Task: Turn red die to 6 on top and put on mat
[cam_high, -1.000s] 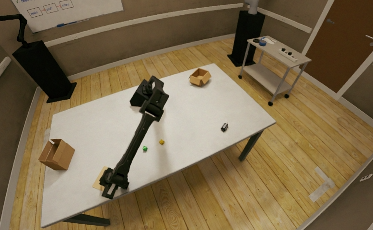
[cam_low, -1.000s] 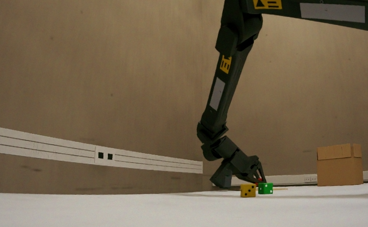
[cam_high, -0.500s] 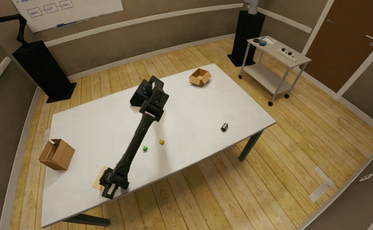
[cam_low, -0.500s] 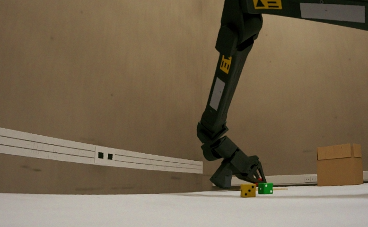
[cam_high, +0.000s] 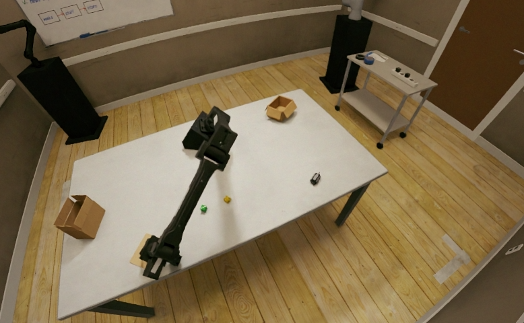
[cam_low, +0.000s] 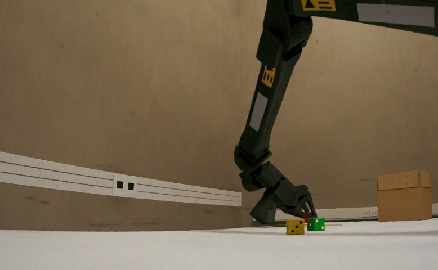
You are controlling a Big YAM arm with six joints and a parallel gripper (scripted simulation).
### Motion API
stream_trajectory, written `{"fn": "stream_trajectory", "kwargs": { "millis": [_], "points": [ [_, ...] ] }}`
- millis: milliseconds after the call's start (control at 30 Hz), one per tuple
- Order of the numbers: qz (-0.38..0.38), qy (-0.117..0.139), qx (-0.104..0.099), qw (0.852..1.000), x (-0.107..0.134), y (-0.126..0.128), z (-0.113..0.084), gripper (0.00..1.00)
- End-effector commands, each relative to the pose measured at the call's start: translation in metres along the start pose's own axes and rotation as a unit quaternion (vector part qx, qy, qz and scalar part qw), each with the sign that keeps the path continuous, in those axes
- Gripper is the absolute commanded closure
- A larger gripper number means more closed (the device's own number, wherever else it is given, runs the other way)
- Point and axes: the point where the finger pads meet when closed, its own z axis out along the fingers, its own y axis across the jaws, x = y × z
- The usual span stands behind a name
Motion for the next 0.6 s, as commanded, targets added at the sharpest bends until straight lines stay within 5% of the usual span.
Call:
{"fn": "stream_trajectory", "kwargs": {
  "millis": [0,567],
  "points": [
    [0.008,-0.003,0.023,1.0,-0.0063,-0.0177,-0.0134,0.8],
    [0.006,-0.003,0.021,1.0,-0.0093,-0.0169,-0.0104,0.8]
  ]
}}
